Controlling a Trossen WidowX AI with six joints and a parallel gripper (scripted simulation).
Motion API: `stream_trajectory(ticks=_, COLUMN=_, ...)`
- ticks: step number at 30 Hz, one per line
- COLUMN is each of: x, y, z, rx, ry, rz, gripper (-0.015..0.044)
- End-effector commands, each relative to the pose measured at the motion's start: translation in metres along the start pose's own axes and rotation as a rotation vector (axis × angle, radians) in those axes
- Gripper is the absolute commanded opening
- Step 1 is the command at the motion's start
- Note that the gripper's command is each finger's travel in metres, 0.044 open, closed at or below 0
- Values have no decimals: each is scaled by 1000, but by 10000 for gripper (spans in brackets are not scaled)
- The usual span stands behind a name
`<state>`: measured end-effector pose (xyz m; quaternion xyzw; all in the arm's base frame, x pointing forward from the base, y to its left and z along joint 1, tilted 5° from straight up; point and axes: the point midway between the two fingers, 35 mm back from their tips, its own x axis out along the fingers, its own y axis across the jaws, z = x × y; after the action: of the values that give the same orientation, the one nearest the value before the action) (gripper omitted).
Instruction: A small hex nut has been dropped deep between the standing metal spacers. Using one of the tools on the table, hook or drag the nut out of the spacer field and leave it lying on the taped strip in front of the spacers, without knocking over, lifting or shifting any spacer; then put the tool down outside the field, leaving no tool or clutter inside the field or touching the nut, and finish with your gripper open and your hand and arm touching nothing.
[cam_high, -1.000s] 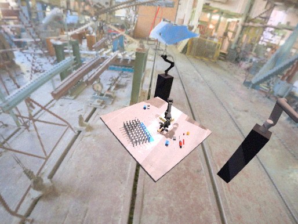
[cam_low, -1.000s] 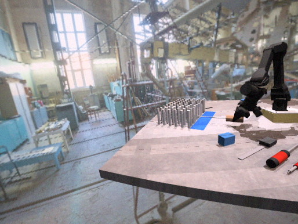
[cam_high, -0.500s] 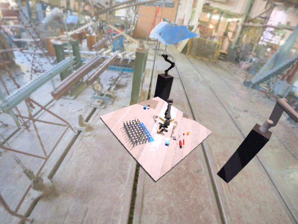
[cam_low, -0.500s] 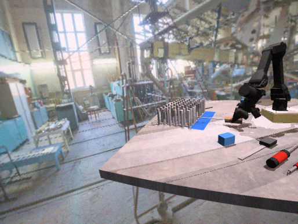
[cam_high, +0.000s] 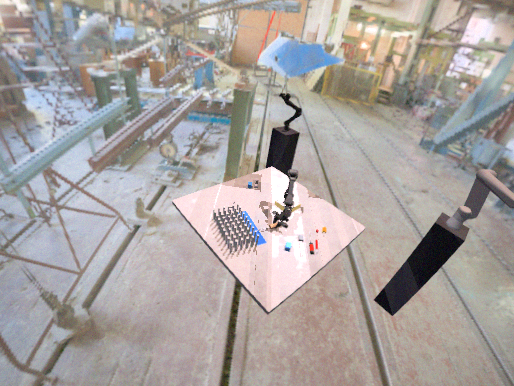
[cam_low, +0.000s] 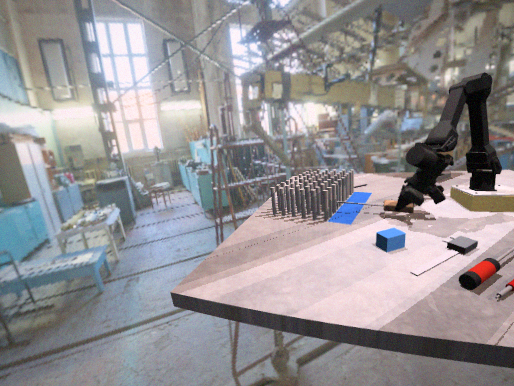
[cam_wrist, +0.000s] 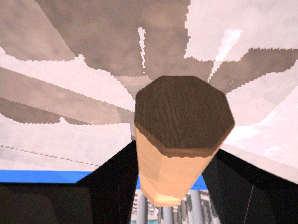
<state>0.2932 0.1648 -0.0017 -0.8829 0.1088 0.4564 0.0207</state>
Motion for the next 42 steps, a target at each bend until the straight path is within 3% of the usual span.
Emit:
stream_trajectory(ticks=1, x=2, y=-2, z=-6, rx=3, ry=6, rz=-5, gripper=0)
stream_trajectory(ticks=42, x=22, y=-2, z=-39, rx=3, ry=9, rz=-4, gripper=0)
